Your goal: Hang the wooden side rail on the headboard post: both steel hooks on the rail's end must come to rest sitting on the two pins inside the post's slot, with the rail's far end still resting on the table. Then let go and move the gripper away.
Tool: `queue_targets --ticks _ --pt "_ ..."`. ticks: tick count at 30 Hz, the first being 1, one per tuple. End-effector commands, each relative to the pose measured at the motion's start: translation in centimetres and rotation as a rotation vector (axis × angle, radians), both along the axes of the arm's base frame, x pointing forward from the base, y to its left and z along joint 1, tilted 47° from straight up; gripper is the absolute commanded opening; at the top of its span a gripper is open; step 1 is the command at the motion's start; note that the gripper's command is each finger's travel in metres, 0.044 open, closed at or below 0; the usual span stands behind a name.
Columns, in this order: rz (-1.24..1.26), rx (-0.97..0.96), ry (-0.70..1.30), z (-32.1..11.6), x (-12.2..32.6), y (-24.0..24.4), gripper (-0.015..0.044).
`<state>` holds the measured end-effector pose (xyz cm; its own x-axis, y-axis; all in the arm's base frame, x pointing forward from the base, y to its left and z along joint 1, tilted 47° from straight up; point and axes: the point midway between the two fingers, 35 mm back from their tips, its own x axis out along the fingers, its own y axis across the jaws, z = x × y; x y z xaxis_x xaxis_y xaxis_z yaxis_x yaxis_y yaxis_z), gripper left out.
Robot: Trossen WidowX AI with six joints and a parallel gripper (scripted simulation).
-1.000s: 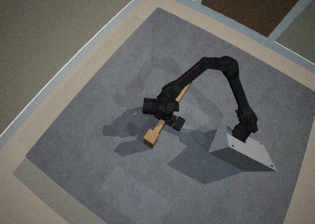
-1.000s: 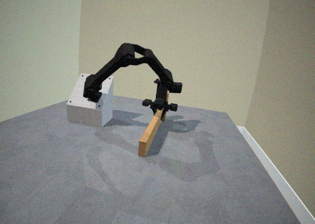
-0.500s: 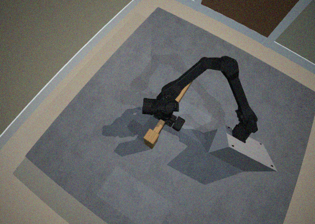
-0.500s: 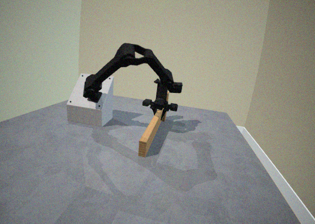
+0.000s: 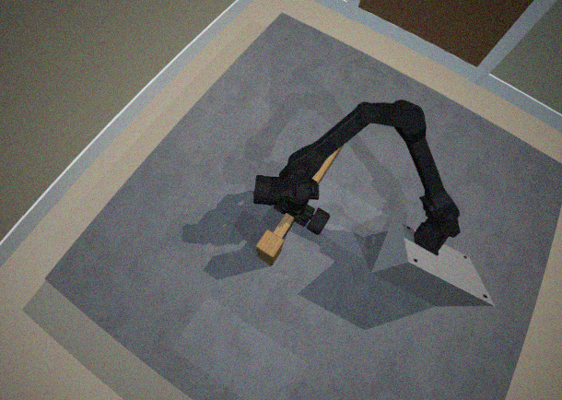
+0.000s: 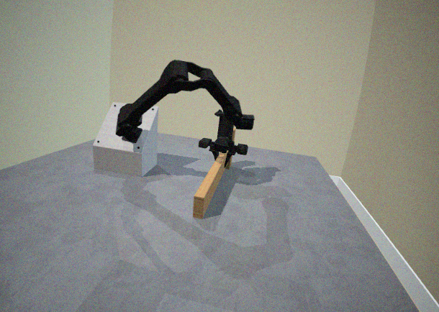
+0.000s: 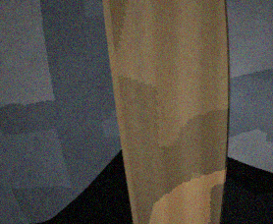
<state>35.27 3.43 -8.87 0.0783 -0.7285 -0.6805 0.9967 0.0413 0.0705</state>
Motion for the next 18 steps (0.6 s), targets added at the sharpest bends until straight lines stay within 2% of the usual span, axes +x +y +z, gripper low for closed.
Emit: queue_targets --ticks 1,18 --pt "0.01 0.006 -0.005 -0.05 0.13 0.43 0.0" --pt "0.01 0.006 -0.005 -0.24 0.15 0.22 0.0"
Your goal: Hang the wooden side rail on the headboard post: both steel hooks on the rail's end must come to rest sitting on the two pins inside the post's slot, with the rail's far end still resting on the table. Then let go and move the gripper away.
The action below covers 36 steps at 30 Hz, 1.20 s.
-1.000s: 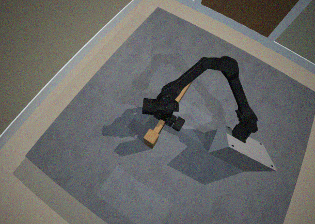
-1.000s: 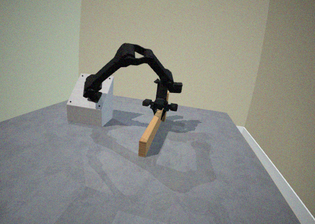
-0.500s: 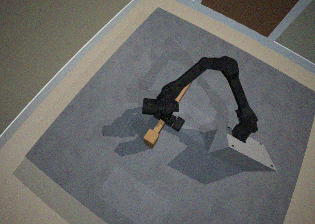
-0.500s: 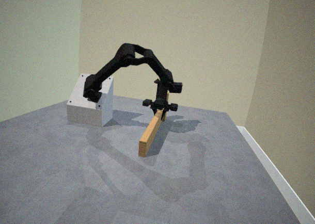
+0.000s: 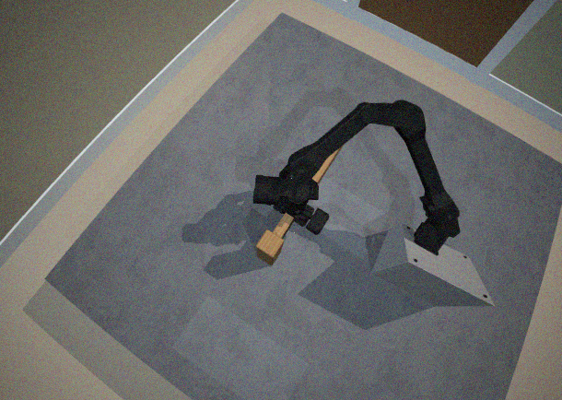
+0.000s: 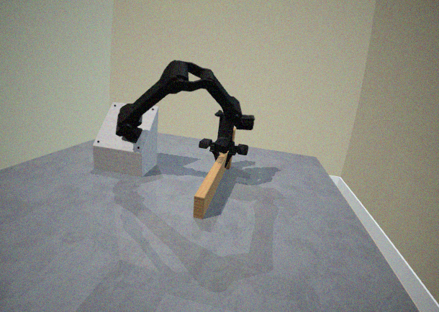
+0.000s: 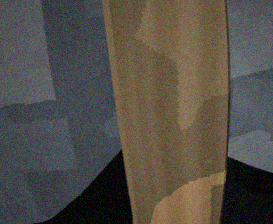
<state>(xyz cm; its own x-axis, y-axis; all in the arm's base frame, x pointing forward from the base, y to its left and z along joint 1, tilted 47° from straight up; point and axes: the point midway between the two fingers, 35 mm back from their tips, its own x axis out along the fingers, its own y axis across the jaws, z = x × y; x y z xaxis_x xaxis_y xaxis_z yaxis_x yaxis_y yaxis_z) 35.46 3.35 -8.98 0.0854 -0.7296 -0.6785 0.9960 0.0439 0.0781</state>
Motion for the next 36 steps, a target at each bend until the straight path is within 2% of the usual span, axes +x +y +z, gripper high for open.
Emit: queue_targets --ticks 1,36 --pt "0.008 0.008 0.003 -0.15 -0.03 0.29 0.0" --pt "0.008 0.008 0.003 -0.55 0.02 -0.13 0.0"
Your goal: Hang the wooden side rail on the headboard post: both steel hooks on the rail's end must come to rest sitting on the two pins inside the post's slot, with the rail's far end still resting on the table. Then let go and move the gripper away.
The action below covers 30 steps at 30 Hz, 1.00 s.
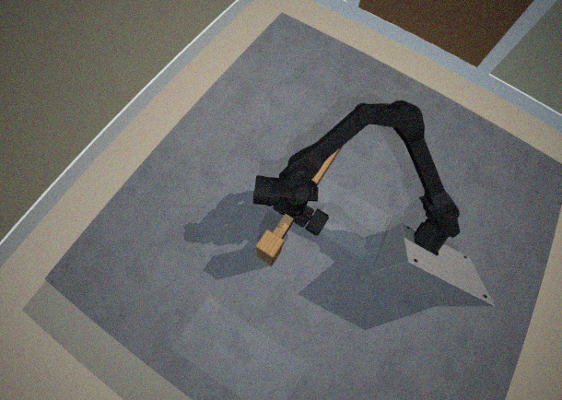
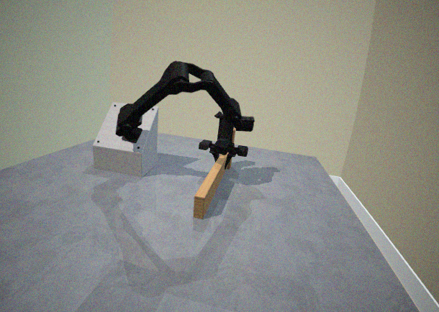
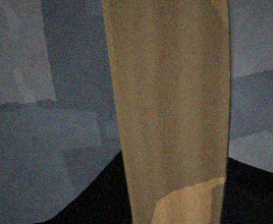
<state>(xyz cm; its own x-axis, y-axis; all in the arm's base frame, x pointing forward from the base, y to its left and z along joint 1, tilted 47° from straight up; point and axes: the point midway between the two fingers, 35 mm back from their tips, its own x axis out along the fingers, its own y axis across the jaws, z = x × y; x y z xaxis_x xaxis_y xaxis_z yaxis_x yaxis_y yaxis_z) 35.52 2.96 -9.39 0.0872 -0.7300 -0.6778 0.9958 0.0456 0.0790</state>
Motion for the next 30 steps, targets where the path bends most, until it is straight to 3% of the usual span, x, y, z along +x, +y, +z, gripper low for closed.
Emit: queue_targets --ticks 1,23,30 --pt "0.006 0.009 0.004 -0.14 -0.04 0.24 0.0" --pt "0.006 0.008 0.004 -0.38 -0.01 -0.01 0.0" --pt "0.001 0.0 0.001 -0.19 -0.05 -0.12 0.0184"
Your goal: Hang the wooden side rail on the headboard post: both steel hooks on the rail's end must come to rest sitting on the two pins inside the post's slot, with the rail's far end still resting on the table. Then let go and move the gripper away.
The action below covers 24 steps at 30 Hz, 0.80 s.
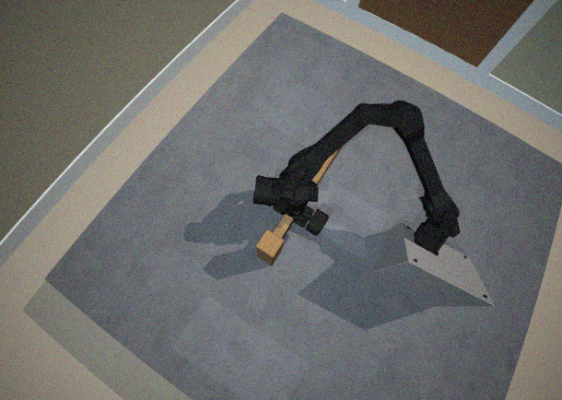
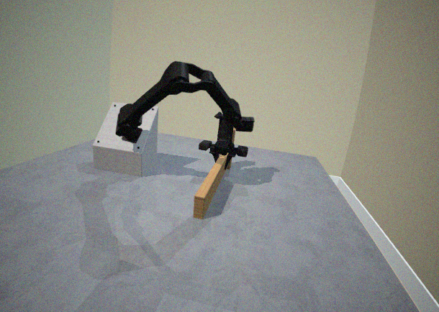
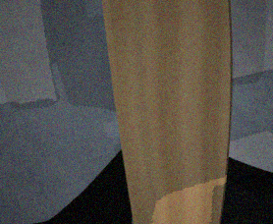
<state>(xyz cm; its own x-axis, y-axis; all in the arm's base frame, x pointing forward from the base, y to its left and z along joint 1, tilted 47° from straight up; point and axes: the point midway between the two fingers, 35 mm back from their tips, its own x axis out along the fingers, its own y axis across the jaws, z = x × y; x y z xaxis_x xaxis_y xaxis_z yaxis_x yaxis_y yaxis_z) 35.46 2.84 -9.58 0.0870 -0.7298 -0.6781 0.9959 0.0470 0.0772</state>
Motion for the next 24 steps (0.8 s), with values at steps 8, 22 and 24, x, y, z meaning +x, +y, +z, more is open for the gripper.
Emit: queue_targets --ticks 8,22,24 --pt "0.002 0.004 0.0 0.8 -0.1 0.9 0.0394" --pt "0.005 0.009 0.003 4.9 -0.4 0.8 0.044" --pt "0.005 0.009 0.003 4.9 -0.4 0.8 0.044"
